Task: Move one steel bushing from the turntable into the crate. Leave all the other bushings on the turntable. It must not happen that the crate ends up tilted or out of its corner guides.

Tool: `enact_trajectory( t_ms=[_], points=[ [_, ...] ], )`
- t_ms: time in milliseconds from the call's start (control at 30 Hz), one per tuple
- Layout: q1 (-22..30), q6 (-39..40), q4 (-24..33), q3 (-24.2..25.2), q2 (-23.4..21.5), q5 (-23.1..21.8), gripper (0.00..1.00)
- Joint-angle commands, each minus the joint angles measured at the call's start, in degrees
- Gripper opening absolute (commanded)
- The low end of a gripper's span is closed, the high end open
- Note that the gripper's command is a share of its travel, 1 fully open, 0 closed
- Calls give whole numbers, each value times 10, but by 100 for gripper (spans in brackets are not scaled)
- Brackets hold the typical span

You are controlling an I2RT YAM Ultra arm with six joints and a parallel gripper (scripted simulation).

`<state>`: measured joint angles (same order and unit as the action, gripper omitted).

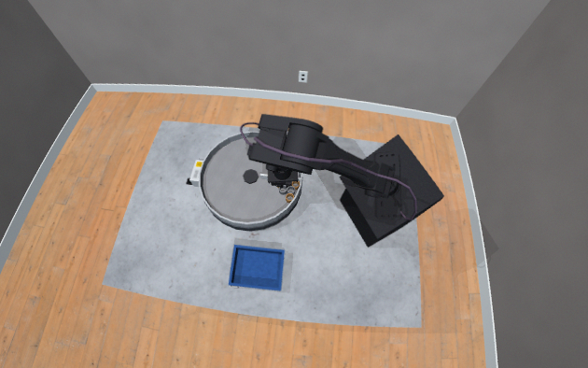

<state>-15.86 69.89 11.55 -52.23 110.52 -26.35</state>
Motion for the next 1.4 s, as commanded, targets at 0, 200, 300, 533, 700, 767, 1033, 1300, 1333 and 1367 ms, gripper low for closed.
enact_trajectory(
  t_ms=[0, 200, 300, 533, 700, 767, 1033, 1300, 1333, 1367],
  points=[
    [-5, -10, -54, -19, 10, 18, 13],
    [-9, -8, -59, -19, -2, 19, 13],
    [-8, -8, -60, -20, -1, 19, 13],
    [-8, -8, -61, -20, 0, 18, 13],
    [-8, -8, -61, -20, 0, 18, 13],
    [-8, -8, -61, -20, 0, 18, 13],
    [-8, -8, -61, -20, 0, 18, 13],
    [-8, -8, -59, -21, 3, 18, 13],
    [-9, -8, -52, -23, 8, 18, 13],
    [-9, -8, -43, -26, 15, 18, 13]
  ],
)
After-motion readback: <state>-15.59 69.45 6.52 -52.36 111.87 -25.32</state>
